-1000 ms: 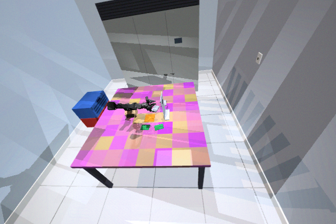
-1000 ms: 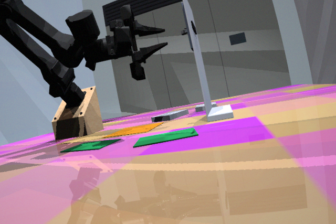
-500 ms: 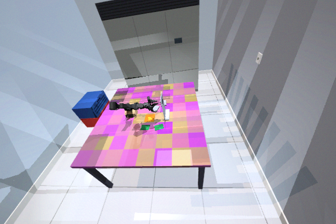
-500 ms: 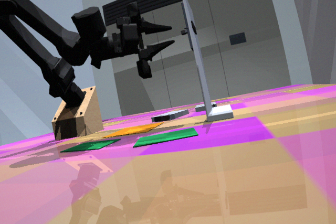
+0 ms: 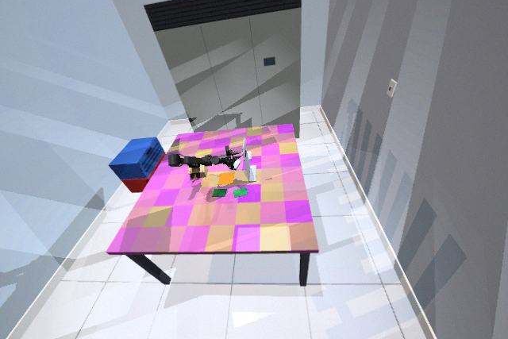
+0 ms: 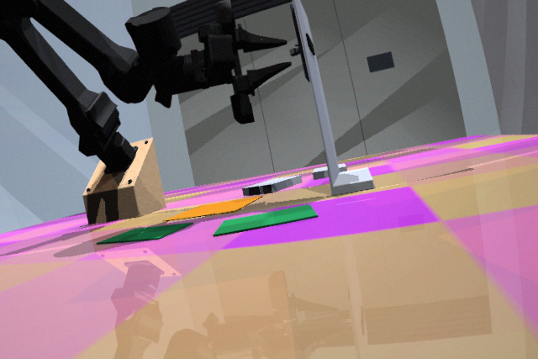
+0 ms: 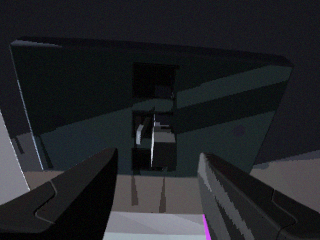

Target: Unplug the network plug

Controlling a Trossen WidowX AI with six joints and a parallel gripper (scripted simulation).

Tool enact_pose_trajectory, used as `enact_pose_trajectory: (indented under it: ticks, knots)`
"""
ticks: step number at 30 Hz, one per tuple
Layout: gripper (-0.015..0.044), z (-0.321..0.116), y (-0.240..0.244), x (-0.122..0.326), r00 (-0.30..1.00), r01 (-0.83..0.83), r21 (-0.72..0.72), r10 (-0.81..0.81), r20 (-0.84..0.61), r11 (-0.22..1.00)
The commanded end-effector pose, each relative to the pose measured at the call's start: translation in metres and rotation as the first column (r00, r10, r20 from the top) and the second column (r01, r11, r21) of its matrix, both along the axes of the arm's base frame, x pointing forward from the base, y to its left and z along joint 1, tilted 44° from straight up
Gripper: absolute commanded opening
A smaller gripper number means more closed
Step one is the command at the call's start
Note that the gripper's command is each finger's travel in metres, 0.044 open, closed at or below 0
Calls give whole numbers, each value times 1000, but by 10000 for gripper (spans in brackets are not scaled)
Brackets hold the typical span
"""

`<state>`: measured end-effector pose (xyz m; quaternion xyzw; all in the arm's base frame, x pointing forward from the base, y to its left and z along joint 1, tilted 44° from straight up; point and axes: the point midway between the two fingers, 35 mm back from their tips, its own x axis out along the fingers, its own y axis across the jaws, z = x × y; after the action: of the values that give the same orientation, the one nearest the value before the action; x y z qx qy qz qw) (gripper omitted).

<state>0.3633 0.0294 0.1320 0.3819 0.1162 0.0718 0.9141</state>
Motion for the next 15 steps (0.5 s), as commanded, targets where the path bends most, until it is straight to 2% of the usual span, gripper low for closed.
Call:
enact_pose_trajectory:
  ticks: [1, 10, 15]
  knots:
    - [156, 1, 0, 6, 1000, 4, 4, -4, 5, 1000]
    - [156, 0, 0, 16, 1000, 4, 4, -4, 5, 1000]
    - [123, 0, 0, 16, 1000, 4, 4, -4, 5, 1000]
